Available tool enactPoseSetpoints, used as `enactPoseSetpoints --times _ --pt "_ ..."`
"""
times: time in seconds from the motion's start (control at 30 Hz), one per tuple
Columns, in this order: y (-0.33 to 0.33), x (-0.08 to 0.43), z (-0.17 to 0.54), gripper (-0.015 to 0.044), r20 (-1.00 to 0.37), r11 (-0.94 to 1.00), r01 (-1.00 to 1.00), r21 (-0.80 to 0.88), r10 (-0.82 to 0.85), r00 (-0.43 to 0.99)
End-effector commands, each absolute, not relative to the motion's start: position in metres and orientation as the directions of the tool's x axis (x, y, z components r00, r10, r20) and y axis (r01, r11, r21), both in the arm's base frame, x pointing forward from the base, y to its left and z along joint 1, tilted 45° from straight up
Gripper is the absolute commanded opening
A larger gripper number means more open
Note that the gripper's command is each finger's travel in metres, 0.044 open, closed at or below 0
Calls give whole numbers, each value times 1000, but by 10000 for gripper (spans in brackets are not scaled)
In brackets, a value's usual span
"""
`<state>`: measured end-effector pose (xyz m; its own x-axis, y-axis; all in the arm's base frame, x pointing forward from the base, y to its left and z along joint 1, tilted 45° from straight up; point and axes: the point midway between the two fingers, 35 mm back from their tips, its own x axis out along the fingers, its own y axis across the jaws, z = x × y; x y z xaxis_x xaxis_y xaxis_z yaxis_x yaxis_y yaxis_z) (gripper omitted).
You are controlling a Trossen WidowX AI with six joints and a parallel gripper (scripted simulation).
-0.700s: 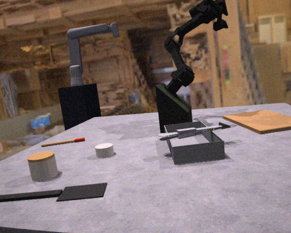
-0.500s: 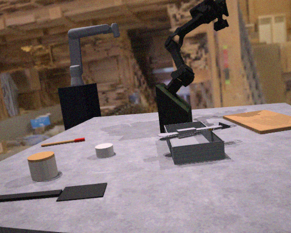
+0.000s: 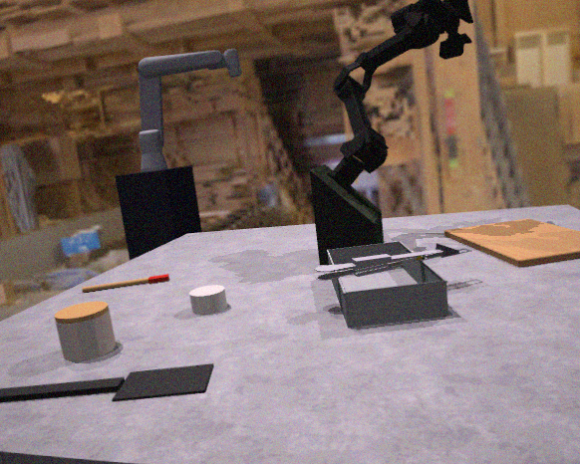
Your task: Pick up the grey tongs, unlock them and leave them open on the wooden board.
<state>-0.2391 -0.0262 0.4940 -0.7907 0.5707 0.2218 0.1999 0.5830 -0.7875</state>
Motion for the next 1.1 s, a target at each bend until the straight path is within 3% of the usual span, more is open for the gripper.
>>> enactPoseSetpoints --times 0.0,0.67,1.07 --pt "-10 -224 509 260 277 570 130 -812 571 -773" --pt "68 -130 548 260 468 517 -104 -850 649 -600" --pt "160 19 533 260 506 457 -223 -861 814 -286"
